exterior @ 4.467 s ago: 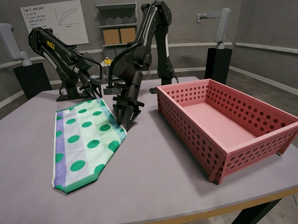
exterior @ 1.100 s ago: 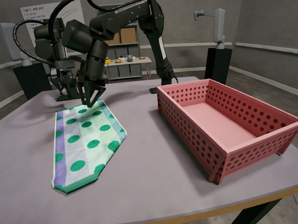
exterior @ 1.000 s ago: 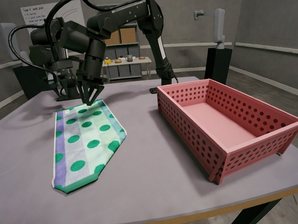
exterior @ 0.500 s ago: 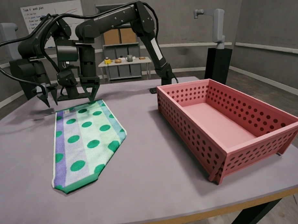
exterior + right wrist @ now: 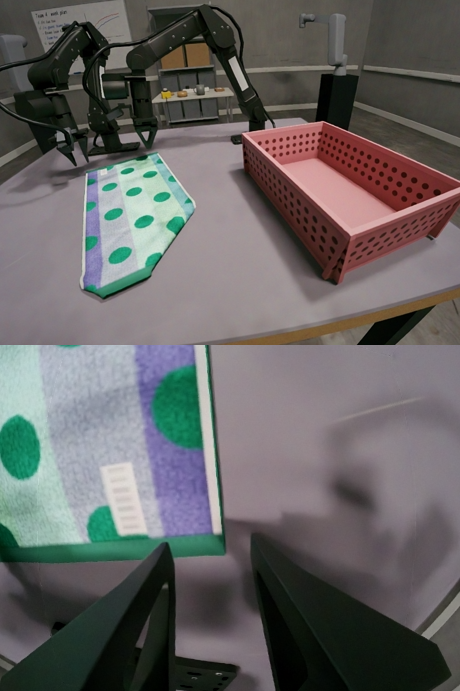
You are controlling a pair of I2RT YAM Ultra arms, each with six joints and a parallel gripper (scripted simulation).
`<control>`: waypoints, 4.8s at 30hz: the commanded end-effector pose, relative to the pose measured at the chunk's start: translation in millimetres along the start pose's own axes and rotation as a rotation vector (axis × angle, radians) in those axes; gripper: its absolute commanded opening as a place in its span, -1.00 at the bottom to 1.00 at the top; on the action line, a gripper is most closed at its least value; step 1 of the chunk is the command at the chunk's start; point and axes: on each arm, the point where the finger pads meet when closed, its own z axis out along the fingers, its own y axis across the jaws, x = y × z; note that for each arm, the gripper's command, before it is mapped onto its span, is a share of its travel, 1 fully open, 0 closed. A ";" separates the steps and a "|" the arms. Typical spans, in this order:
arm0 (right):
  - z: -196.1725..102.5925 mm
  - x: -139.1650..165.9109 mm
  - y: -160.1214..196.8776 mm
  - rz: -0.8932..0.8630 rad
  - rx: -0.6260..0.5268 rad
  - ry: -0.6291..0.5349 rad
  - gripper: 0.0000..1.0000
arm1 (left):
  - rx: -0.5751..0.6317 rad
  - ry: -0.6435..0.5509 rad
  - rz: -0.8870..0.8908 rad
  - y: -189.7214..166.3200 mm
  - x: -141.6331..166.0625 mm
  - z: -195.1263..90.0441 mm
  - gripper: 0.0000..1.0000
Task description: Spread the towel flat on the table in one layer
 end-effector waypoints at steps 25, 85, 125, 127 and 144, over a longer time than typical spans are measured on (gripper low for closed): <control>19.4 11.0 4.3 0.000 0.003 -0.030 -0.32 | -0.023 -0.020 -0.055 -55.5 13.2 35.0 -0.32; 36.3 25.9 3.6 0.000 0.023 -0.011 -1.00 | 0.021 -0.067 -0.060 -62.8 1.1 23.2 -1.00; -16.9 -4.3 9.9 0.024 0.029 -0.024 -1.00 | 0.016 -0.057 -0.050 -28.5 12.7 -9.3 -1.00; -19.8 -6.0 10.7 0.022 0.031 -0.042 -1.00 | 0.014 -0.072 -0.051 -28.3 8.0 -12.9 -1.00; -85.9 -67.0 23.8 0.064 0.051 -0.116 -1.00 | 0.020 -0.179 -0.047 28.8 8.0 -97.1 -1.00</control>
